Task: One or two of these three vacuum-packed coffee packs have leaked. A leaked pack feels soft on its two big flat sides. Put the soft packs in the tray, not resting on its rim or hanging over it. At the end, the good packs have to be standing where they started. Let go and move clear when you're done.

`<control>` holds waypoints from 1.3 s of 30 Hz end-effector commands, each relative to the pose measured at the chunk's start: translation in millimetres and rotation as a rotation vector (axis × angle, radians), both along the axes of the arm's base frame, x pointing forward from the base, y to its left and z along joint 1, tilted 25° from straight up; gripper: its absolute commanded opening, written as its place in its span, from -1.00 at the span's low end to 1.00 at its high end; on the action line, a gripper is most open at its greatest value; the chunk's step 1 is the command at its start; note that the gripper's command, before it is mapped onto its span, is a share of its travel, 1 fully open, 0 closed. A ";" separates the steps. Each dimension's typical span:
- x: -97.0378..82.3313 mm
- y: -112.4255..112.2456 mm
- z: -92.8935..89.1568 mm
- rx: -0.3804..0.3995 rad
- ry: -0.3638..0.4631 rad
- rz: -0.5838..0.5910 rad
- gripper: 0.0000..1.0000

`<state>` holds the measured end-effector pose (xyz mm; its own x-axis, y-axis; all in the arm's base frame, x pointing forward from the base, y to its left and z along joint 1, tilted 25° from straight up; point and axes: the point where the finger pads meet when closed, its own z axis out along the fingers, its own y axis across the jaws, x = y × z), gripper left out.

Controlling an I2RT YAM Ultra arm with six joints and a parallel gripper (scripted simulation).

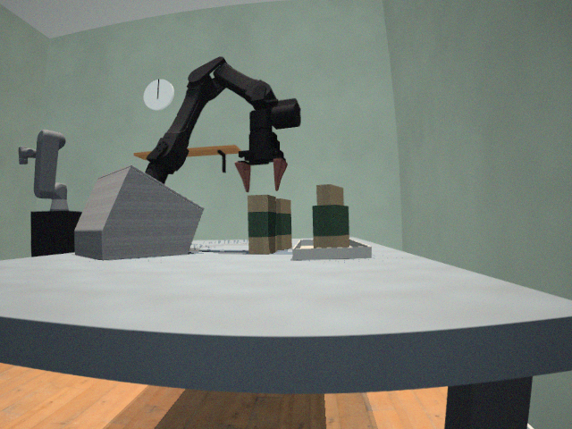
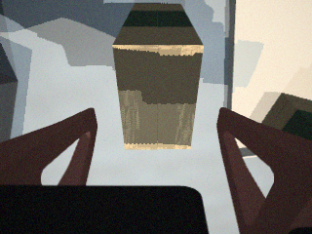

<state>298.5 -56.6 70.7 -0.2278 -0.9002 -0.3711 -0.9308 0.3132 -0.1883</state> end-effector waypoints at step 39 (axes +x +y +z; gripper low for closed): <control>1.6 7.2 -18.3 0.010 0.017 0.000 0.56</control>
